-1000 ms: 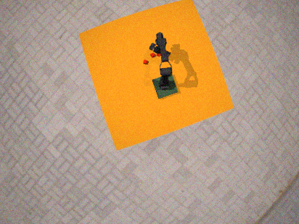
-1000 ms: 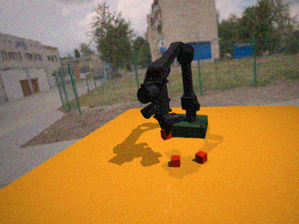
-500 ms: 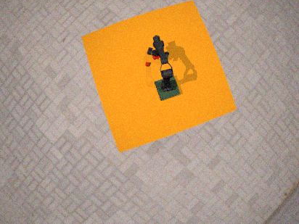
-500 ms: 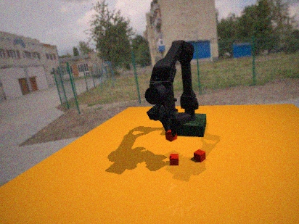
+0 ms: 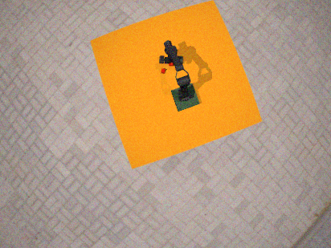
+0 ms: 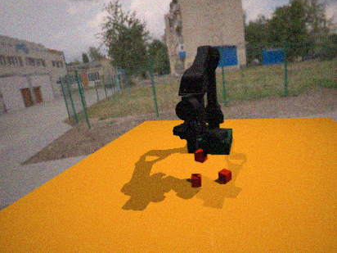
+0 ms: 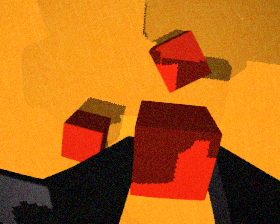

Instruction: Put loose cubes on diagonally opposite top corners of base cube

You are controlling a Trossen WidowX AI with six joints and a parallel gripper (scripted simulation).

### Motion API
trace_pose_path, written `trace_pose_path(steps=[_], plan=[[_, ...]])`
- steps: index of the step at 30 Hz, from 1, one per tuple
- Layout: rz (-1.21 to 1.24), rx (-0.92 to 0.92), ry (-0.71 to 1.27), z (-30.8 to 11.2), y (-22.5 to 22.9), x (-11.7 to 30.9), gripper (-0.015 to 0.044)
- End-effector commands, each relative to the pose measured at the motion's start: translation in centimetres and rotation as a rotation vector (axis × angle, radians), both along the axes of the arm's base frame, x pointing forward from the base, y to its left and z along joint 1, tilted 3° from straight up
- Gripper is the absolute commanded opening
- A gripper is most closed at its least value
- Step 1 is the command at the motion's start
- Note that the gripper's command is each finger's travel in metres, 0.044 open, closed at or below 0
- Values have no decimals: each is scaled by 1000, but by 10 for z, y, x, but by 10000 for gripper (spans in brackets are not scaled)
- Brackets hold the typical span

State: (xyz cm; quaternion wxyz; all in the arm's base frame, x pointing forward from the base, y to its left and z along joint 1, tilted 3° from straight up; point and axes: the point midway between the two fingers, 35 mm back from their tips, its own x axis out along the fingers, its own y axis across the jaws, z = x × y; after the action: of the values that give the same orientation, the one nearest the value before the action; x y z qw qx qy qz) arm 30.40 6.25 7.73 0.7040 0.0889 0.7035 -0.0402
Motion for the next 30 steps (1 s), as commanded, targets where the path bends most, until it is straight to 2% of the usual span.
trace_pose_path(steps=[1,30], plan=[[72,-1,-2,-3,9,0,105],[538,-2,-38,-12,70,-11,105]])
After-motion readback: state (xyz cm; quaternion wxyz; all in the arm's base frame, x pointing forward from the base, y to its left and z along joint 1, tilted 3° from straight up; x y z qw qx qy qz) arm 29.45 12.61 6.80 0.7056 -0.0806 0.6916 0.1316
